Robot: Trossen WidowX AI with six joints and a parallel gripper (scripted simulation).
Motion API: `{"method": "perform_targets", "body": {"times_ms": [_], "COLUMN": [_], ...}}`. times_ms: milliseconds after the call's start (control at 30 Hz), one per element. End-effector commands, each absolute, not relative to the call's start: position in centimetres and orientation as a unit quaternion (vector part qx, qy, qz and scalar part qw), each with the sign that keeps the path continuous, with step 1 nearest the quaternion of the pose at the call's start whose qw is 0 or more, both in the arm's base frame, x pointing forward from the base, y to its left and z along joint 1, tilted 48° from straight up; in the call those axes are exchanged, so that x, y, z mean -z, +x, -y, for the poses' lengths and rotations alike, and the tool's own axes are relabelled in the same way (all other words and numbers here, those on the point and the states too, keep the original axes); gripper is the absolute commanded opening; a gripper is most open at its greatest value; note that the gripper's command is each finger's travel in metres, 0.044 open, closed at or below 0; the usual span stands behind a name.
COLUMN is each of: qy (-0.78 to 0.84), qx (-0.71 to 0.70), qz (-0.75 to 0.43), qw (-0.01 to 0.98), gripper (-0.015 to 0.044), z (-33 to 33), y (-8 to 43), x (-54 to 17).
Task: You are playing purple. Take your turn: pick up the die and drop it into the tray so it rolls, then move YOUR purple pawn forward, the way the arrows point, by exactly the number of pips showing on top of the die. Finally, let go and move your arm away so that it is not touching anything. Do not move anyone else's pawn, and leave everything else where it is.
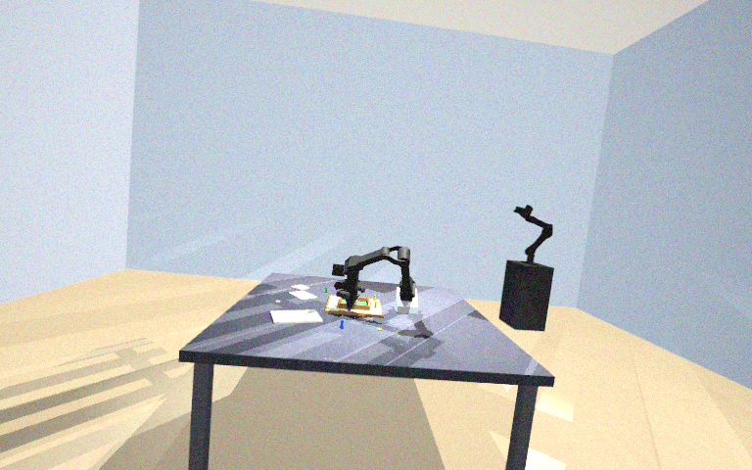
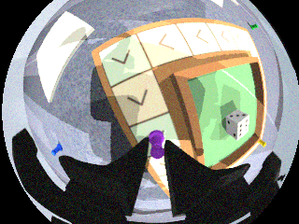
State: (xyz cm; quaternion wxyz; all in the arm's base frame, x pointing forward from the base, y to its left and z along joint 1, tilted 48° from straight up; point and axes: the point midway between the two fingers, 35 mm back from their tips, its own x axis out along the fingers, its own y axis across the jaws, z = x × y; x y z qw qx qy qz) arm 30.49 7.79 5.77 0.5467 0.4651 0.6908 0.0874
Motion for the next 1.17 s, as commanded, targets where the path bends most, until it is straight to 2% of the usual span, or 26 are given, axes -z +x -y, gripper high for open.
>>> {"method": "perform_targets", "body": {"times_ms": [0,367,533,733,933,1033,1067,1133], "qy": [0.464,0.465,0.435,0.362,0.311,0.306,0.335,0.335], "qx": [-0.088,-0.087,-0.105,-0.171,-0.253,-0.261,-0.205,-0.205], "qz": [-0.691,-0.692,-0.686,-0.675,-0.652,-0.649,-0.663,-0.663], "qw": [0.547,0.545,0.573,0.619,0.644,0.646,0.637,0.637], "gripper": [0.0157,0.044,0.044,0.044,0.044,0.044,0.044,0.044], "z": [-7.8,-4.1,-0.7,5.7,8.6,8.8,7.6,7.6], "y": [30.5,30.4,28.7,22.8,17.1,16.6,20.5,20.5], "x": [-5.8,-9.1,-8.2,-6.9,-6.7,-6.7,-6.7,-6.7]}}
